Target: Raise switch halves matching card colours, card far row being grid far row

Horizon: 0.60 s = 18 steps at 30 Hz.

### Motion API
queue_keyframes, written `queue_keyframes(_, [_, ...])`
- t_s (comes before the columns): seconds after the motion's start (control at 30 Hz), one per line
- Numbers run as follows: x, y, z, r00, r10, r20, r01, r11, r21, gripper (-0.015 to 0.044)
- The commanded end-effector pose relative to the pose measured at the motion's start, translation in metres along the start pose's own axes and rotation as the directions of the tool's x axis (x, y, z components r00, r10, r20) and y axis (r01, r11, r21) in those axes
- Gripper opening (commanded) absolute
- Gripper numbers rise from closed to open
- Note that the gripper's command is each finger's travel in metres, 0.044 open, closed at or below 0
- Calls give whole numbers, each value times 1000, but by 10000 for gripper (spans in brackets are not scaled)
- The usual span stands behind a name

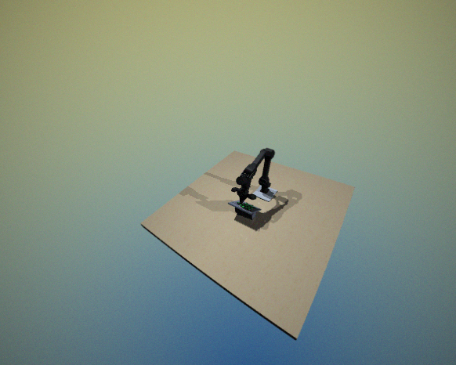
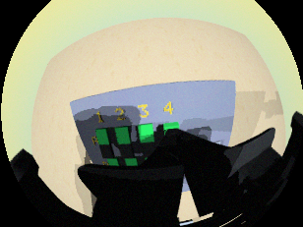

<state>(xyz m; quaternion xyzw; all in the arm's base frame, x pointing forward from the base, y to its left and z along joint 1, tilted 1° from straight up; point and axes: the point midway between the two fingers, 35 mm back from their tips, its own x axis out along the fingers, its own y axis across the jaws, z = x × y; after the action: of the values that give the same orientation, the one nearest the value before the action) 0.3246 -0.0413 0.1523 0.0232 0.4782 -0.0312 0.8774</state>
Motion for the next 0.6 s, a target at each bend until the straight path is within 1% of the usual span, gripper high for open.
queue_keyframes(0.0, [1, 0, 0, 1000, 1, 0, -1, 1000, -1, 0])
queue_keyframes(0.57, [2, 0, 0, 1000, 1, 0, -1, 1000, -1, 0])
